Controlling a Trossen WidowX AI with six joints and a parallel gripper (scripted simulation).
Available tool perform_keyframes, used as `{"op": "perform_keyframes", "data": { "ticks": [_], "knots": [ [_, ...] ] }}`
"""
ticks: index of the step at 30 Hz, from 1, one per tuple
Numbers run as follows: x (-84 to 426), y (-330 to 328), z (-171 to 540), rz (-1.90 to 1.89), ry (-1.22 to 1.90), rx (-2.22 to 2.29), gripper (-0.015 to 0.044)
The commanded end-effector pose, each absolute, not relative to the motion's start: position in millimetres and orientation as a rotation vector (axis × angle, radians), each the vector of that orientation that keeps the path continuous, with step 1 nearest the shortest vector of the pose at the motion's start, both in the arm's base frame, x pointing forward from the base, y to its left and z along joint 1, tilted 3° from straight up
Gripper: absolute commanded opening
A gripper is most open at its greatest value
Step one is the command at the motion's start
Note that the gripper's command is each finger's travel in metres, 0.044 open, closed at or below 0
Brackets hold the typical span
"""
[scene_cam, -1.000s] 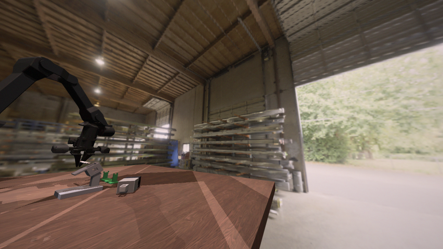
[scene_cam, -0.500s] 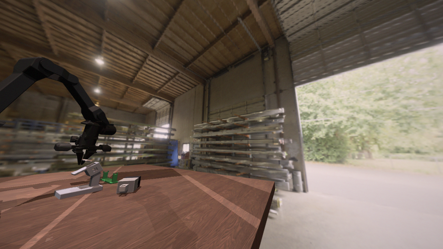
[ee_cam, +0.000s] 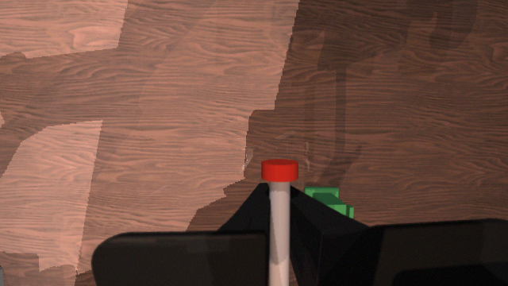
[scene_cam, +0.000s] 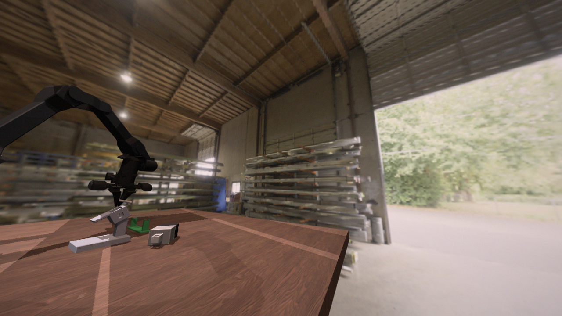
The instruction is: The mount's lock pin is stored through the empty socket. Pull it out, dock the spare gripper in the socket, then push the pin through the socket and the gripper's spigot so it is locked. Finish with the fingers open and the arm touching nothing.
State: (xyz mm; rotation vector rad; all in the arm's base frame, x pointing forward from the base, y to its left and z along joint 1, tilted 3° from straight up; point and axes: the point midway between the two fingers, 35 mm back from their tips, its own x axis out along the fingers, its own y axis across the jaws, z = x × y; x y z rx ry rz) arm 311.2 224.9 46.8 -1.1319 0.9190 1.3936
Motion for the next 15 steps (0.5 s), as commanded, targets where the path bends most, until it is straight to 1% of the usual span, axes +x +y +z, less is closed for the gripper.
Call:
{"op": "perform_keyframes", "data": {
  "ticks": [1, 15],
  "knots": [
    [321, 228, 48, 1.385, 0.926, -1.128, 0.0000],
    [360, 243, 53, 1.372, 0.932, -1.113, 0.0000]
  ]
}}
